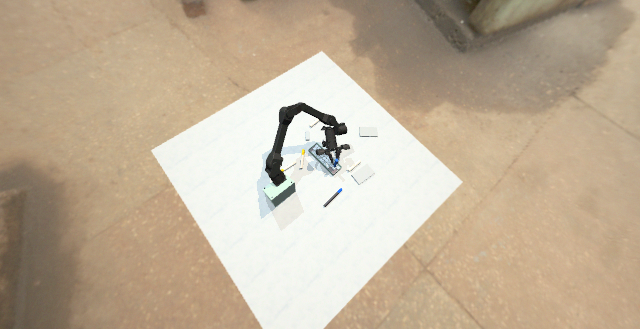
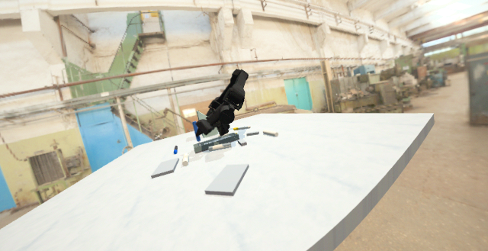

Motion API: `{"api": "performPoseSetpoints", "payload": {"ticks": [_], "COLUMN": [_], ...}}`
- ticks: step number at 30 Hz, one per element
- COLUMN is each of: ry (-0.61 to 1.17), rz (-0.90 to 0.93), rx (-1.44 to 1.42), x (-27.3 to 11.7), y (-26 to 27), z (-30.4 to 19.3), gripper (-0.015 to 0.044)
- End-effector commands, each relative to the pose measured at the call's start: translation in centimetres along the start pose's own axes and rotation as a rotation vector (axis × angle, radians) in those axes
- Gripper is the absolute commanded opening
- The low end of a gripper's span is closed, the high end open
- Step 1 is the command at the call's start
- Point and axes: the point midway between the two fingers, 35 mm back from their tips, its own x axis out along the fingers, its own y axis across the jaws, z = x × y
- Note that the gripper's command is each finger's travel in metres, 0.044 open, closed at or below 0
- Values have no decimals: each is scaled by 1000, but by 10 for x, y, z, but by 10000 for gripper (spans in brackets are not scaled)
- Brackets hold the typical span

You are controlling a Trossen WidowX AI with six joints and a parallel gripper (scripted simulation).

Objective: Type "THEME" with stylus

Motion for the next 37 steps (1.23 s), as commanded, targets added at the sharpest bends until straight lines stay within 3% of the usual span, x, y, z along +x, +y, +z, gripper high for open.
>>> {"api": "performPoseSetpoints", "payload": {"ticks": [1,37], "ry": [-4,-9], "rz": [1,-2], "rx": [2,16], "x": [1,-16], "y": [0,1], "z": [3,-29], "gripper": [81,81]}}
